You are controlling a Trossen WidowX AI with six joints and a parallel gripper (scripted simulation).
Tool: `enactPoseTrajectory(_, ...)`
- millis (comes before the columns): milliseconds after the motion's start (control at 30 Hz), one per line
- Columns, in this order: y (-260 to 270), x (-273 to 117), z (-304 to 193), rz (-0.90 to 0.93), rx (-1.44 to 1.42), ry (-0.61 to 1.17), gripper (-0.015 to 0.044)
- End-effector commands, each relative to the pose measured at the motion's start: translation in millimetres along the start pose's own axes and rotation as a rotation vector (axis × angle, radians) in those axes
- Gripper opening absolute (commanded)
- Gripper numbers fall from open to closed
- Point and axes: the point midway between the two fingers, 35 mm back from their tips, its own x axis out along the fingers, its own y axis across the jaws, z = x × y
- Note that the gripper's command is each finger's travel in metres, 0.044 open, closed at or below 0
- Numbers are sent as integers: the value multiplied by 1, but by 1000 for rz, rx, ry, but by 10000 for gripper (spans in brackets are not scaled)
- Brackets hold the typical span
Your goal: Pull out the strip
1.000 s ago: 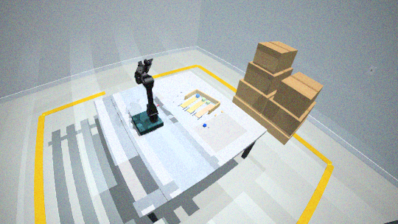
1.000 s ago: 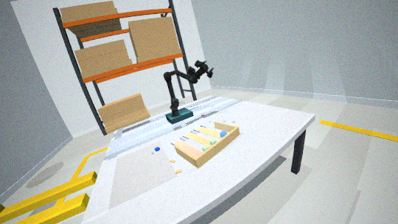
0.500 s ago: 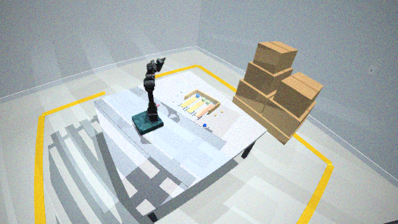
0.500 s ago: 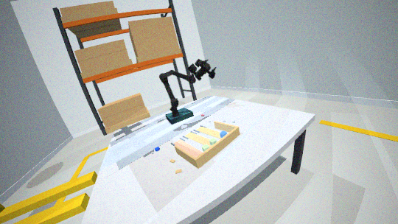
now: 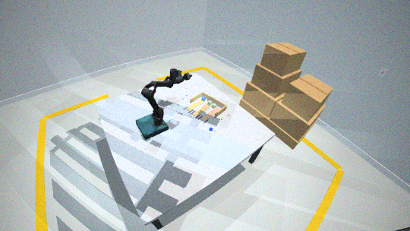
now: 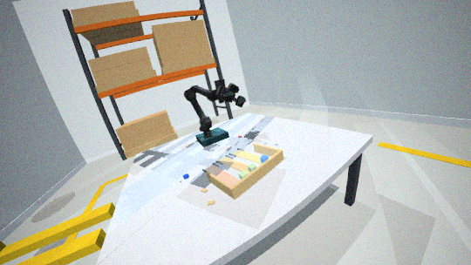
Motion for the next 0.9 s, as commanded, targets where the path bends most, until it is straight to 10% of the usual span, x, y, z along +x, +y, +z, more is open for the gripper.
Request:
enactPoseTrajectory(0,-22,-10,-72,48,225,209,400)
enactPoseTrajectory(233,-43,-56,-162,26,658,521,400)
enactPoseTrajectory(667,-44,-60,-167,21,694,543,400)
enactPoseTrajectory(867,-40,-39,-181,106,638,733,243)
